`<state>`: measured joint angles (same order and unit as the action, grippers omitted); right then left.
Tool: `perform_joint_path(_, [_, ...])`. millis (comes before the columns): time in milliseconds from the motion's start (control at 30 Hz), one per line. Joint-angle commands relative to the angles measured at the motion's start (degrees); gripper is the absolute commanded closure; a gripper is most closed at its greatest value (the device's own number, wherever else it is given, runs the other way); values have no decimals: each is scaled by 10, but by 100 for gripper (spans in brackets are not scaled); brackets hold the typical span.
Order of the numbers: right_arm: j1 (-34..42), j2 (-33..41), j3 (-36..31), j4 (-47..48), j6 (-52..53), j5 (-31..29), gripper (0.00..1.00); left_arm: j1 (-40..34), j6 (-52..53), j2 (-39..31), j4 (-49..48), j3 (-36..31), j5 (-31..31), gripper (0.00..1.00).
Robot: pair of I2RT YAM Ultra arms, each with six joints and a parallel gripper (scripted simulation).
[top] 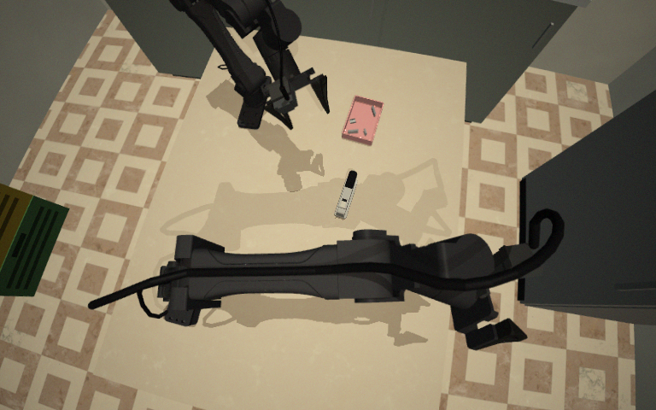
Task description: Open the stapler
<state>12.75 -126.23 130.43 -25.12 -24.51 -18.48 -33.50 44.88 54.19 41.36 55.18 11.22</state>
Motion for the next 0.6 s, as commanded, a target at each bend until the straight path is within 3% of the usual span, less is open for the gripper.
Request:
perform_joint_path(0, [0, 4, 4, -6, 2, 0, 0, 0, -1, -4, -1, 7, 3, 0])
perform_joint_path(567, [0, 5, 3, 2, 0, 0, 0, 0, 0, -1, -2, 3, 0, 0])
